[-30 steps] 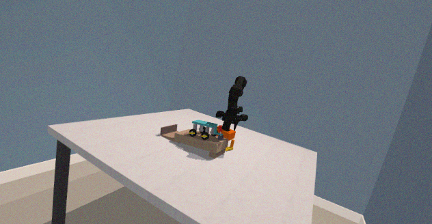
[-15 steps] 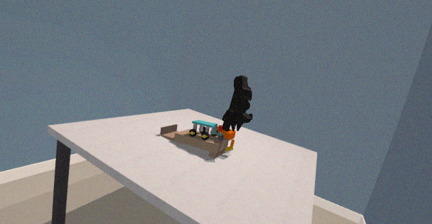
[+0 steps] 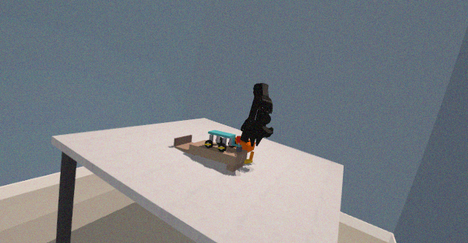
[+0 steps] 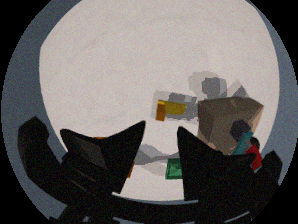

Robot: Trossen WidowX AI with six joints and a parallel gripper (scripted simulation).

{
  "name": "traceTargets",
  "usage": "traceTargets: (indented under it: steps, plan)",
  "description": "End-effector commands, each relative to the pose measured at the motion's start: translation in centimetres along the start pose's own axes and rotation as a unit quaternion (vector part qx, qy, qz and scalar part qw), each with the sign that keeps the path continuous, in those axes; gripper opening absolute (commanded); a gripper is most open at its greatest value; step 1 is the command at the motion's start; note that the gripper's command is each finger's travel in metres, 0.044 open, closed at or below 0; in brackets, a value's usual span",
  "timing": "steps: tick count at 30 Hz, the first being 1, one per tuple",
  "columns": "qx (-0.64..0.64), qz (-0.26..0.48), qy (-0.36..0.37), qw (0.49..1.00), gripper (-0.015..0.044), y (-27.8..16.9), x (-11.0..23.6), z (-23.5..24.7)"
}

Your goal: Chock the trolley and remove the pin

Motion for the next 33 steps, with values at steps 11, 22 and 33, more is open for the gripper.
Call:
traceTargets:
  steps: [11,22,33]
  plan:
    - [-0.002,0.007,0.002,1.0,0.019,-0.2,-2.6,0.1]
    - [-0.002,0.007,0.003,1.0,0.019,-0.2,-4.3,0.1]
    - [-0.002,0.007,0.003,1.0,0.019,-0.3,-5.1,0.1]
Point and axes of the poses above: the point midway between the two fingers, 35 mm back from their tips, its own x axis back along the fingers, its own z axis across the jaws, y = z × x, the point moved 8 cm from there along x, back along the fingers, and after that the axes turned 2 degrees about x, right-handed, at the moved point
